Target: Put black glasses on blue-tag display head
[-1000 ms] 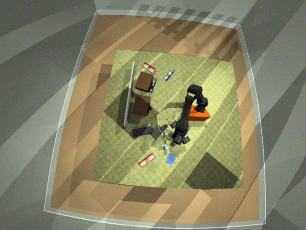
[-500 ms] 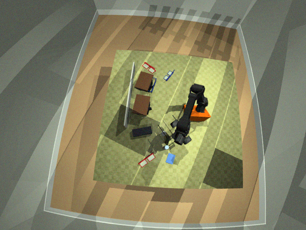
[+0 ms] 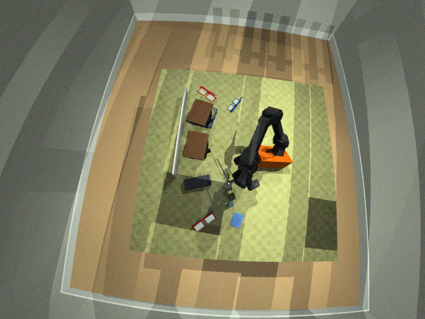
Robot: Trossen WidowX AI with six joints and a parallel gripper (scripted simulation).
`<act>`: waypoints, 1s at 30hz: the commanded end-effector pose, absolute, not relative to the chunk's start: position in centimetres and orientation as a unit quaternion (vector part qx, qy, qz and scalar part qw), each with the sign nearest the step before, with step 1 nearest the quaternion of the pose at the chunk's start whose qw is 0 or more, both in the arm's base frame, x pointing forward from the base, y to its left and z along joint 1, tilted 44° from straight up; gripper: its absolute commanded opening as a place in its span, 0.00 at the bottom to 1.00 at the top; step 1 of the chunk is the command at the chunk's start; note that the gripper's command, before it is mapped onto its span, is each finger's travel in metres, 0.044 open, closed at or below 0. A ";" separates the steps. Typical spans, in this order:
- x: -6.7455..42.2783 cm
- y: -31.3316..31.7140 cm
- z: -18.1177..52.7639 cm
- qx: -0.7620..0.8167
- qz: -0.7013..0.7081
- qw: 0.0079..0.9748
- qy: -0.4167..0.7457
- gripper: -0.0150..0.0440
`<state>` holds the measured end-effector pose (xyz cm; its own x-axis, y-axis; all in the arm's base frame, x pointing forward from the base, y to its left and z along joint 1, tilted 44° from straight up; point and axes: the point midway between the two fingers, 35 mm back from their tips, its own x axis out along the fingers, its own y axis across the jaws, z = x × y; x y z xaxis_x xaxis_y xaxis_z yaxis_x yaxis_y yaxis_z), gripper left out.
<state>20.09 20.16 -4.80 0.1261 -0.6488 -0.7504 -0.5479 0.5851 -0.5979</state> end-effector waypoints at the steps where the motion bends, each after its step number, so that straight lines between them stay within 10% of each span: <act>1: 21.1 18.4 -3.2 -0.435 -0.068 0.611 0.658 0.25; 30: 24.1 10.5 2.5 -0.347 -0.171 0.665 0.638 0.25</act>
<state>24.07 10.86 2.71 0.1273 -0.6667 -0.7344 -0.2141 0.7045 -0.6767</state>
